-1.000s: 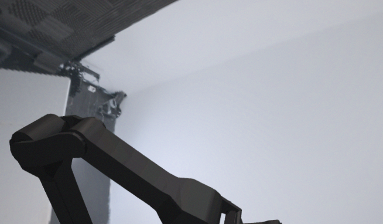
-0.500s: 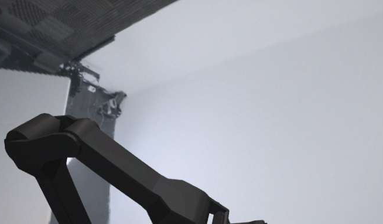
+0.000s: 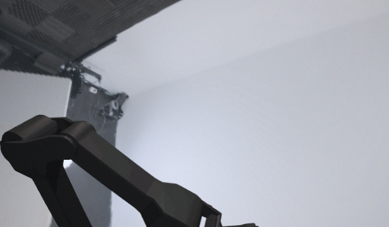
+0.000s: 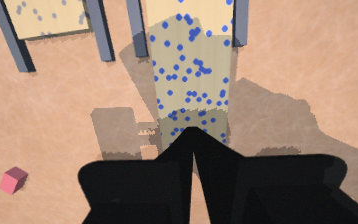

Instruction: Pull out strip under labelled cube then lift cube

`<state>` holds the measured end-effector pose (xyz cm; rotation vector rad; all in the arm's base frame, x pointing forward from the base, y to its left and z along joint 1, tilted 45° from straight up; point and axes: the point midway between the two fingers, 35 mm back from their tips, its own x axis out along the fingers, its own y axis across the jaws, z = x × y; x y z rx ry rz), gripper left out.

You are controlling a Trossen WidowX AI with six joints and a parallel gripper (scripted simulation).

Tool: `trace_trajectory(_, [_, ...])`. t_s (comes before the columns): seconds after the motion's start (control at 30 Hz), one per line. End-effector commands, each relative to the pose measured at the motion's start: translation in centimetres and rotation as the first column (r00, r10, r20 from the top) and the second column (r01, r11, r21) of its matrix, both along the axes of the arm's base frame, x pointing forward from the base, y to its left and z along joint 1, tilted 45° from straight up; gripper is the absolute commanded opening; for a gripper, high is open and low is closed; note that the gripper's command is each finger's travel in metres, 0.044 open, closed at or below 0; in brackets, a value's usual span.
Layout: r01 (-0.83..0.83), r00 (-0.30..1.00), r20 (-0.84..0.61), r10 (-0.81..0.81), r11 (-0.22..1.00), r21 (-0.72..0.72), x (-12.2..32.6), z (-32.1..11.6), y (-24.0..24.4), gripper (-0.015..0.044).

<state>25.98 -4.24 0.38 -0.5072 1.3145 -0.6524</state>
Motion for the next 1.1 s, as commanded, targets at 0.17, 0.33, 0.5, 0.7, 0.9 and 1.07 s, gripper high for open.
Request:
trace_trajectory(0.17, [0.014, 1.000, -0.027, -0.015, 1.000, -0.002, -2.2, -0.7, -0.4, 0.0000])
trace_trajectory(0.33, [0.014, 1.000, -0.028, -0.015, 1.000, -0.002, -2.9, -0.8, -0.4, 0.0000])
trace_trajectory(0.5, [0.014, 1.000, -0.028, -0.015, 1.000, -0.002, -3.6, -0.9, -0.4, 0.0000])
trace_trajectory(0.7, [0.014, 0.999, -0.029, -0.015, 1.000, -0.002, -4.5, -1.0, -0.4, 0.0000])
trace_trajectory(0.9, [0.014, 0.999, -0.029, -0.015, 1.000, -0.002, -5.3, -1.1, -0.4, 0.0000])
trace_trajectory(1.07, [0.014, 0.999, -0.029, -0.015, 1.000, -0.002, -5.9, -1.2, -0.4, 0.0000])
